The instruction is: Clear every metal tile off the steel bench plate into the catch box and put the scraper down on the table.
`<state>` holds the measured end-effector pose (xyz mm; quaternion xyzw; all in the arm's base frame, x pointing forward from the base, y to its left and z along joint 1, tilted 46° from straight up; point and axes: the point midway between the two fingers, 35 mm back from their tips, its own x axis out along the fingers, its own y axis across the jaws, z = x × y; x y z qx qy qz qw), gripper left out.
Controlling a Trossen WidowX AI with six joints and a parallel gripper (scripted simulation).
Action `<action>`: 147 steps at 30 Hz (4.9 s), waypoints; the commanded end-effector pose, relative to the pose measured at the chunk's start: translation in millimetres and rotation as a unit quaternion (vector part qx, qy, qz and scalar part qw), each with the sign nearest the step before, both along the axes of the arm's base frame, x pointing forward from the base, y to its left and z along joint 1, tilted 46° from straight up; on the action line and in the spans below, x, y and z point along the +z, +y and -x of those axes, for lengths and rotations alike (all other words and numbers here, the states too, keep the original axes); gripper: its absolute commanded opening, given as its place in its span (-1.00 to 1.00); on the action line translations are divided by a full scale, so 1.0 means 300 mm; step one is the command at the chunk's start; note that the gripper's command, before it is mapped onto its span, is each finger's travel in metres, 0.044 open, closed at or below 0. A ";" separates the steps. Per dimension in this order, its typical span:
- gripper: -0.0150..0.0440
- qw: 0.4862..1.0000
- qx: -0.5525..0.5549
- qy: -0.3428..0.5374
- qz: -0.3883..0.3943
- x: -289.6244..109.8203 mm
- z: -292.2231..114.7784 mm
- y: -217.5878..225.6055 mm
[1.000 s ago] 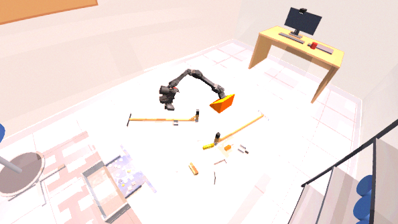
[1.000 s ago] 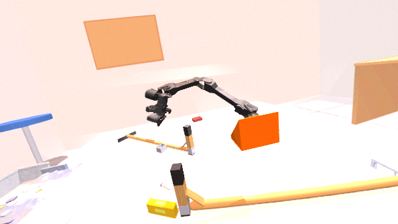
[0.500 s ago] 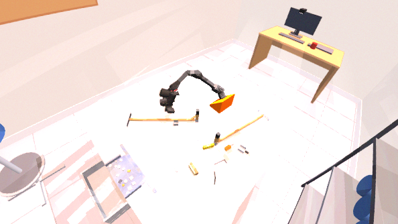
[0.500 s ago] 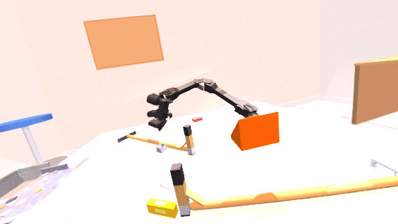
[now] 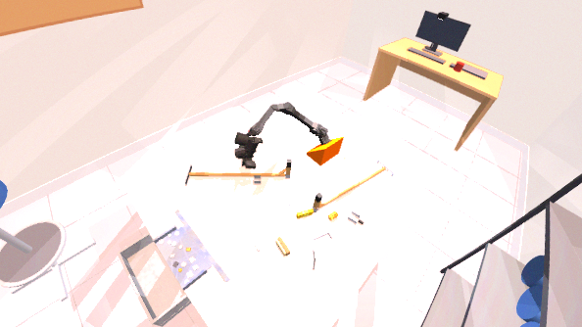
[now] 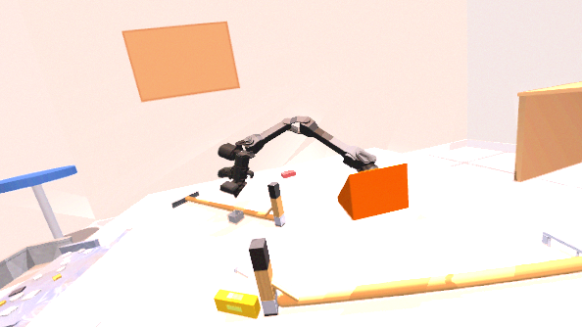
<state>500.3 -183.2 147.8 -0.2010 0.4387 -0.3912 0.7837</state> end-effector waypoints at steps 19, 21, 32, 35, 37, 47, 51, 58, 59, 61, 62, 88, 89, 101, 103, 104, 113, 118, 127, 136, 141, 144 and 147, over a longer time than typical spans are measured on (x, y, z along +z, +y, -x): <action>-0.49 1.000 0.005 0.000 0.001 -0.066 0.001 -0.042; -0.49 1.000 0.005 0.000 0.001 -0.069 -0.004 -0.039; -0.49 1.000 0.005 0.000 0.001 -0.087 -0.032 -0.025; -0.49 1.000 0.005 0.000 0.001 -0.092 -0.039 -0.021; -0.49 1.000 0.005 0.000 0.001 -0.095 -0.044 -0.019; -0.49 1.000 0.005 -0.001 0.001 -0.113 -0.068 -0.005; -0.49 1.000 0.005 -0.001 0.000 -0.120 -0.077 0.001; -0.49 1.000 0.005 -0.001 0.000 -0.132 -0.094 0.011; -0.49 1.000 0.005 -0.001 0.000 -0.134 -0.096 0.012; -0.49 1.000 0.005 -0.001 0.000 -0.138 -0.100 0.015; -0.49 1.000 0.005 -0.001 0.000 -0.140 -0.103 0.017; -0.49 1.000 0.005 -0.001 0.000 -0.190 -0.158 0.057; -0.49 1.000 0.005 -0.001 0.000 -0.192 -0.160 0.059; -0.49 1.000 0.005 -0.002 0.000 -0.217 -0.184 0.078; -0.49 1.000 0.005 -0.002 0.000 -0.221 -0.188 0.082; -0.49 1.000 0.005 -0.002 0.000 -0.223 -0.190 0.083; -0.49 1.000 0.006 -0.005 0.001 -0.204 -0.199 0.099; -0.49 1.000 0.005 -0.010 0.000 -0.163 -0.210 0.142; -0.49 1.000 0.003 -0.019 -0.002 -0.089 -0.222 0.219; -0.49 1.000 0.002 -0.028 -0.003 -0.013 -0.221 0.297; -0.49 0.999 0.002 -0.032 -0.003 0.016 -0.218 0.326; -0.49 1.000 0.003 -0.030 -0.003 0.020 -0.212 0.330; -0.49 1.000 0.008 -0.022 -0.004 0.040 -0.188 0.347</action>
